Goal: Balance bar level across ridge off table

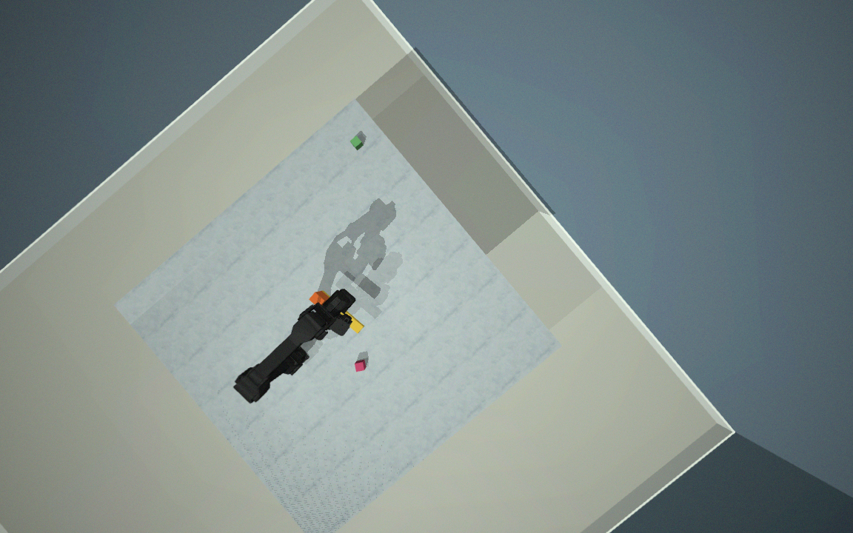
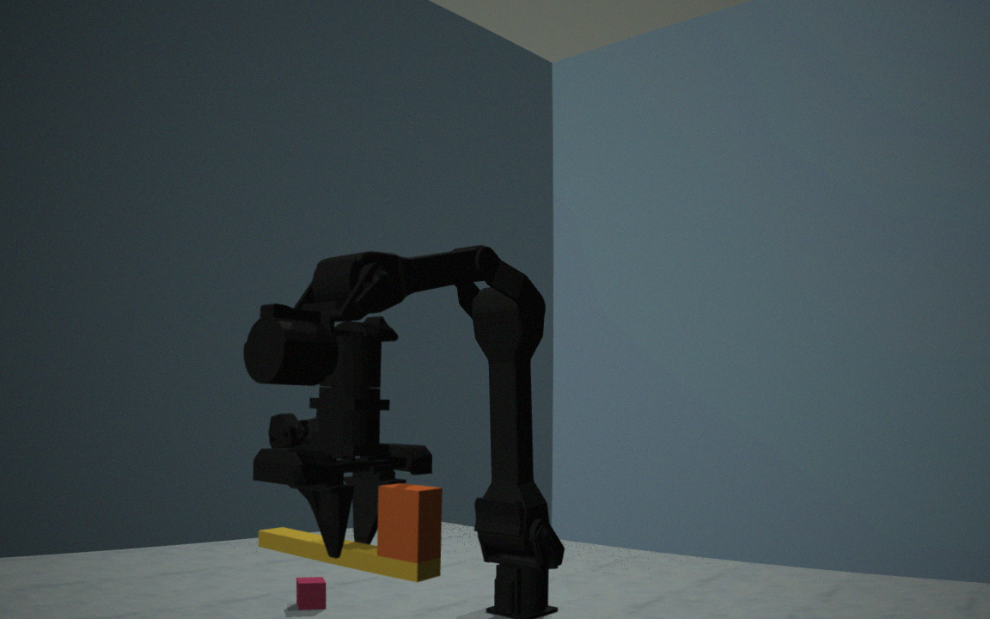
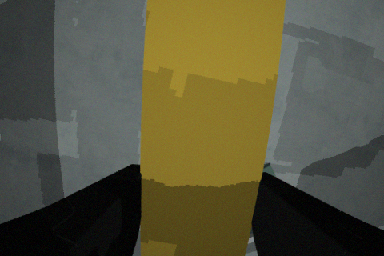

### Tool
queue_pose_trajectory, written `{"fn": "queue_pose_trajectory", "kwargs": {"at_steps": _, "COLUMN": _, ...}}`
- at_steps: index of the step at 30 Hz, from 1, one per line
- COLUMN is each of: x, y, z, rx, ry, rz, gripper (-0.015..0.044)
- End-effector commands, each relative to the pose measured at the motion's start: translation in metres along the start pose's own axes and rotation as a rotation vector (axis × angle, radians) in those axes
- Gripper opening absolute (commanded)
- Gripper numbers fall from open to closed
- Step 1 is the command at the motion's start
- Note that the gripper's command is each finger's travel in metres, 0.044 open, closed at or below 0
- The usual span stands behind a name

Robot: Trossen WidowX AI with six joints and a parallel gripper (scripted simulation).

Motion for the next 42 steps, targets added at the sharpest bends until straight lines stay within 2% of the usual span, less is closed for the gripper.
{"fn": "queue_pose_trajectory", "kwargs": {"at_steps": 1, "x": -0.010, "y": 0.002, "z": -0.015, "rx": 0.000, "ry": -0.140, "rz": 0.005, "gripper": 0.0000}}
{"fn": "queue_pose_trajectory", "kwargs": {"at_steps": 14, "x": -0.035, "y": 0.010, "z": -0.046, "rx": -0.001, "ry": -0.572, "rz": 0.008, "gripper": 0.0000}}
{"fn": "queue_pose_trajectory", "kwargs": {"at_steps": 42, "x": -0.039, "y": 0.050, "z": -0.042, "rx": -0.001, "ry": -0.576, "rz": 0.008, "gripper": 0.0000}}
Point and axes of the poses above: the point midway between the two fingers, 35 mm back from their tips, its own y axis out along the fingers, its own z axis across the jaws, x = y × z, the point moved 5 cm from there along -y, back along the fingers, and after that the axes turned 8 degrees about y, right-handed, at the moved point
